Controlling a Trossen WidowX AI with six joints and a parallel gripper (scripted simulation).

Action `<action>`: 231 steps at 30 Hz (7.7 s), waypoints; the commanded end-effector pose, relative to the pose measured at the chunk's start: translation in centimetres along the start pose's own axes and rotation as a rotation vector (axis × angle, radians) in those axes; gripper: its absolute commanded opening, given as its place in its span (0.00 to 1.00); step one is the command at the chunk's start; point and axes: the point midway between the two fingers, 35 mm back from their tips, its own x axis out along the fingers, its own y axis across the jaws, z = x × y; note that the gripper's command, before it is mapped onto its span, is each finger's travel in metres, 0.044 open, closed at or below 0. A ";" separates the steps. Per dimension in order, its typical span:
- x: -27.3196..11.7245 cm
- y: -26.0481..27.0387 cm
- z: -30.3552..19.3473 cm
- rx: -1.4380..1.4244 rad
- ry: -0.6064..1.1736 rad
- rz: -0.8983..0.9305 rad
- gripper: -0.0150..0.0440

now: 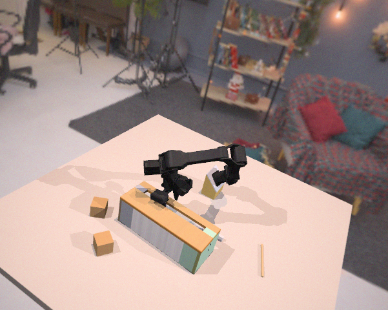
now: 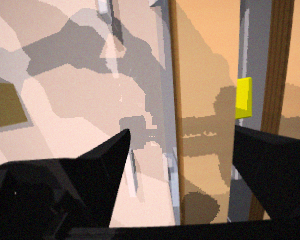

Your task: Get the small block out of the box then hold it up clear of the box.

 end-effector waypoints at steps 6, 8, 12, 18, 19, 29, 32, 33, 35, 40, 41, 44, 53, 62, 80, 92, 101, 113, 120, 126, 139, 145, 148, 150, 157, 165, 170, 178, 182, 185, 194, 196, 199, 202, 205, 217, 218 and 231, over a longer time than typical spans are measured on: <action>0.5 0.0 1.8 0.003 -0.005 0.002 0.93; 0.6 0.0 2.2 0.003 -0.005 0.002 0.93; 0.8 0.0 2.9 0.003 -0.006 0.002 0.93; 1.0 0.0 4.0 0.003 -0.006 0.003 0.93; 1.0 0.0 4.2 0.003 -0.006 0.003 0.93; 1.4 0.0 6.0 0.003 -0.007 0.003 0.93; 1.5 0.0 6.5 0.003 -0.008 0.003 0.93; 1.5 0.0 6.7 0.003 -0.008 0.003 0.93; 1.6 0.0 7.0 0.003 -0.008 0.003 0.93; 1.8 0.0 7.9 0.003 -0.008 0.003 0.93; 1.8 0.0 8.1 0.003 -0.008 0.003 0.93; 1.9 0.0 8.7 0.003 -0.009 0.003 0.93; 2.2 -0.1 10.3 0.004 -0.010 0.003 0.93; 2.6 -0.1 11.9 0.004 -0.010 0.003 0.93; 3.2 -0.1 15.1 0.004 -0.012 0.003 0.93; 3.5 -0.1 17.1 0.004 -0.013 0.003 0.93; -2.6 -0.2 17.5 0.007 -0.007 0.005 0.93; -2.8 1.5 19.6 -0.620 0.141 -0.112 0.74; -3.0 3.8 21.6 -1.410 0.404 -0.171 0.74; -3.0 4.2 22.0 -1.566 0.469 -0.172 0.74; 3.0 4.1 20.5 -1.568 0.471 -0.165 0.74; 6.1 4.6 20.0 -1.567 0.467 -0.176 0.74; 6.1 4.6 20.0 -1.567 0.467 -0.176 0.74; 6.2 4.6 20.0 -1.567 0.467 -0.176 0.74; 7.2 4.5 19.8 -1.568 0.467 -0.174 0.74; 8.4 4.4 19.6 -1.568 0.468 -0.172 0.74; 9.2 4.4 19.5 -1.567 0.467 -0.172 0.74; 10.5 4.4 19.3 -1.566 0.466 -0.173 0.74; 11.1 4.5 19.2 -1.567 0.466 -0.175 0.74; 11.6 4.5 19.2 -1.567 0.465 -0.176 0.74; 12.1 4.6 19.2 -1.567 0.465 -0.179 0.56; 12.1 4.6 19.2 -1.567 0.465 -0.179 0.47; 12.1 4.6 19.2 -1.567 0.465 -0.179 0.37; 12.0 4.6 19.2 -1.567 0.465 -0.178 0.30; 10.9 4.4 19.3 -1.569 0.466 -0.175 0.25; 5.9 4.4 20.3 -1.573 0.466 -0.179 0.25; 5.9 4.4 20.3 -1.573 0.466 -0.179 0.25; 5.2 4.9 19.9 -1.109 0.374 -0.249 0.25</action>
